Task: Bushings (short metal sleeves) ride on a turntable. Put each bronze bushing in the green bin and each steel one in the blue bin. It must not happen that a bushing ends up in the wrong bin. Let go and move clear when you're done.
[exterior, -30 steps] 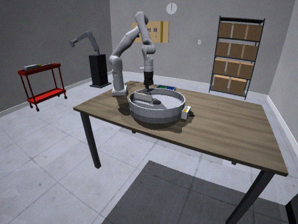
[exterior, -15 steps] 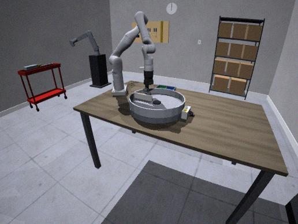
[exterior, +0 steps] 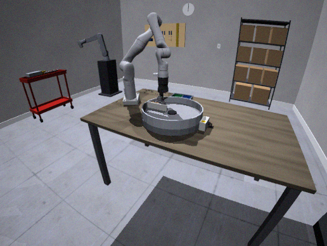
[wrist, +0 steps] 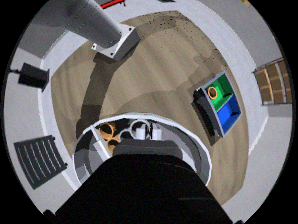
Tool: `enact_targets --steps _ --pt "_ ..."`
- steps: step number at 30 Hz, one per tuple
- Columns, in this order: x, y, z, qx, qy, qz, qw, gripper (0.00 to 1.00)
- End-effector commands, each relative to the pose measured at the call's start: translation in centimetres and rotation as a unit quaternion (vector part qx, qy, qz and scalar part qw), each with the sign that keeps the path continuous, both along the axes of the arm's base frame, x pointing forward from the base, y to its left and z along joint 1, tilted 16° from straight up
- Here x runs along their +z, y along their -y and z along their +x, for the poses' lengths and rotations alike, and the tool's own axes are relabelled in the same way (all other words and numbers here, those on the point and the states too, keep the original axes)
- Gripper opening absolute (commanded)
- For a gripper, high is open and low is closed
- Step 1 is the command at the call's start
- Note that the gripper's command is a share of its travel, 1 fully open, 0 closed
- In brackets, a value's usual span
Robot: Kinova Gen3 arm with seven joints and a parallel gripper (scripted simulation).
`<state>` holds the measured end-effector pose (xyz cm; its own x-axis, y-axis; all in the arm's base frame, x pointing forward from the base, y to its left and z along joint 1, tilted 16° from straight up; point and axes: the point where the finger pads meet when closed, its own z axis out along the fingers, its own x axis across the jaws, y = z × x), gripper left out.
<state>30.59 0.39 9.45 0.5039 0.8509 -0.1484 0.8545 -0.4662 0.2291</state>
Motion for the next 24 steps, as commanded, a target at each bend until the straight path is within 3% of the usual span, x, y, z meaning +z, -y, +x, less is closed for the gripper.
enact_targets --steps 1,24 --pt "0.16 -0.05 0.01 0.001 0.001 0.000 1.000 0.00" --pt "0.85 -0.22 -0.08 0.001 0.001 0.000 1.000 0.00"
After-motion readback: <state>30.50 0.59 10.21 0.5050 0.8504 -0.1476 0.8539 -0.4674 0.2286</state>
